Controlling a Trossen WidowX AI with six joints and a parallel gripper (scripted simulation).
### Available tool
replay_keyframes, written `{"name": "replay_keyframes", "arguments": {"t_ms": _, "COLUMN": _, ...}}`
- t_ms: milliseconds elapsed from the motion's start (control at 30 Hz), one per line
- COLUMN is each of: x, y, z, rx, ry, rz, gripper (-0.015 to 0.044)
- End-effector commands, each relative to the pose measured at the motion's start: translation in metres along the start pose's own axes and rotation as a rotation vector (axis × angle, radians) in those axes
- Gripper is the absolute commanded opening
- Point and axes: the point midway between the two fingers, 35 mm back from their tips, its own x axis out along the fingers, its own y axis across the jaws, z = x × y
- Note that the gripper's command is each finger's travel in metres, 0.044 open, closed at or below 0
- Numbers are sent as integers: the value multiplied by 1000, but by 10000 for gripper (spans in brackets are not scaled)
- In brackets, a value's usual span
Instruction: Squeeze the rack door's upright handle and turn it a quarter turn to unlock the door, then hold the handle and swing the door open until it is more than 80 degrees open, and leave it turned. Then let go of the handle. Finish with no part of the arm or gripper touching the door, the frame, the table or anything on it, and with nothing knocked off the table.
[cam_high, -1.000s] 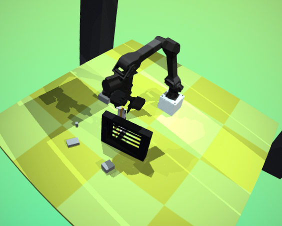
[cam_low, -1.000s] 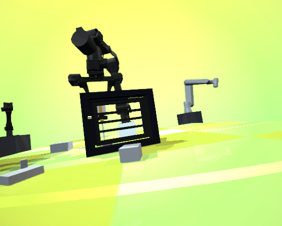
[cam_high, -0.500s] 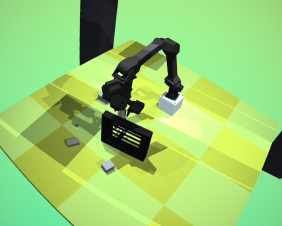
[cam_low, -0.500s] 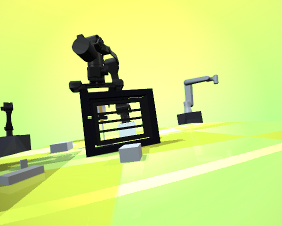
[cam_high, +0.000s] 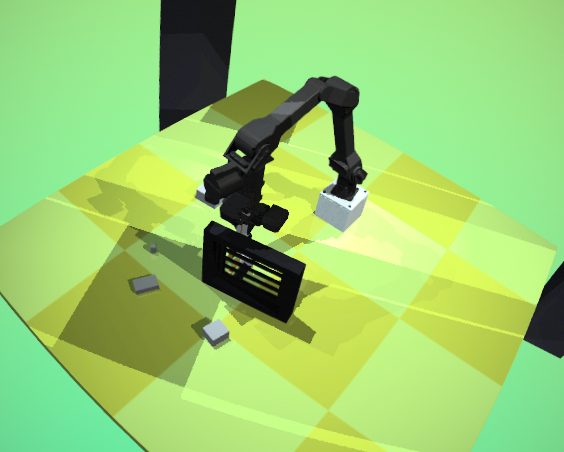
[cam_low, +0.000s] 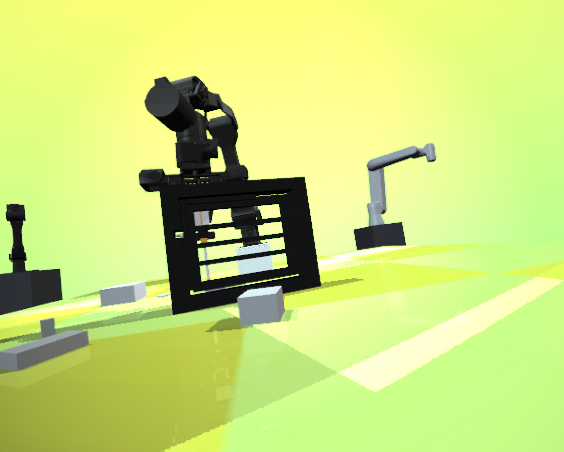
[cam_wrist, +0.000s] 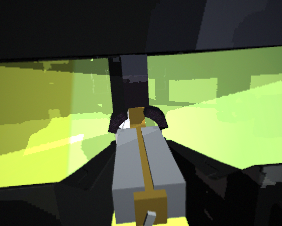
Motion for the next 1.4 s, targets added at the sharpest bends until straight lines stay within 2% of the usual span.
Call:
{"name": "replay_keyframes", "arguments": {"t_ms": 0, "x": 2, "y": 0, "z": 0, "rx": -5, "ry": 4, "rz": 1, "gripper": 85}}
{"name": "replay_keyframes", "arguments": {"t_ms": 333, "x": 2, "y": 0, "z": 0, "rx": -5, "ry": 4, "rz": 1, "gripper": 18}}
{"name": "replay_keyframes", "arguments": {"t_ms": 500, "x": 2, "y": 0, "z": 0, "rx": 27, "ry": 4, "rz": 1, "gripper": 16}}
{"name": "replay_keyframes", "arguments": {"t_ms": 1367, "x": 2, "y": 0, "z": 0, "rx": 1299, "ry": 4, "rz": -1, "gripper": 16}}
